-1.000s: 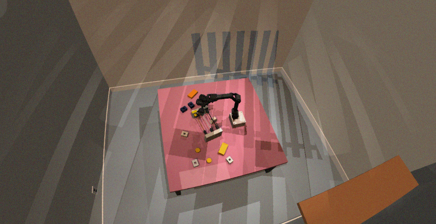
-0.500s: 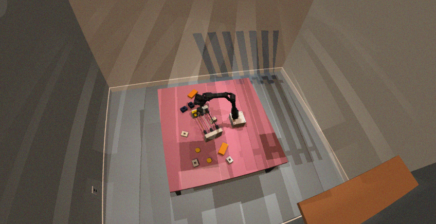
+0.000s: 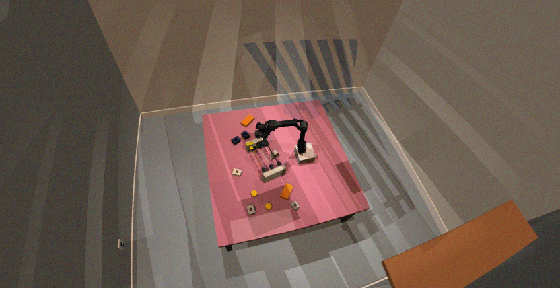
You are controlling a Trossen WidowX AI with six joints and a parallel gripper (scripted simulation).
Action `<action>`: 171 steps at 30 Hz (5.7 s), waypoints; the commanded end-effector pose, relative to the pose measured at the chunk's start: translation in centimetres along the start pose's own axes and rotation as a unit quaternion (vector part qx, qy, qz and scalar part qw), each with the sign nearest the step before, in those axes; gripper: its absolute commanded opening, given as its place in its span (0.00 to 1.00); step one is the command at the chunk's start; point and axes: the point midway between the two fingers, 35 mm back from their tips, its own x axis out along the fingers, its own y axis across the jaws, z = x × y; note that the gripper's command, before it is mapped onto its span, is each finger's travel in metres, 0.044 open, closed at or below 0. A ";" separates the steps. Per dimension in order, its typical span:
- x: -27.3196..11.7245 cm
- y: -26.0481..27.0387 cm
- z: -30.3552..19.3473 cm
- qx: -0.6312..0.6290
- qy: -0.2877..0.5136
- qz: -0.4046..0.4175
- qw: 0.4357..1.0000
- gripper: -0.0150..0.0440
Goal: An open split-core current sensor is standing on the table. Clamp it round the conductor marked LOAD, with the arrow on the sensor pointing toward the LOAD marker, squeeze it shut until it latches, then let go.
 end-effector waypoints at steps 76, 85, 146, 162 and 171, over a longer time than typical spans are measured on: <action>5.7 5.8 -16.3 -0.235 0.031 0.085 0.968 0.50; 5.5 5.8 -16.5 -0.232 0.038 0.086 0.968 0.25; 5.2 5.4 -17.5 -0.233 0.041 0.087 0.968 0.25; 4.3 4.1 -20.4 -0.229 0.046 0.085 0.969 0.43; 4.3 4.1 -20.4 -0.229 0.046 0.085 0.969 0.82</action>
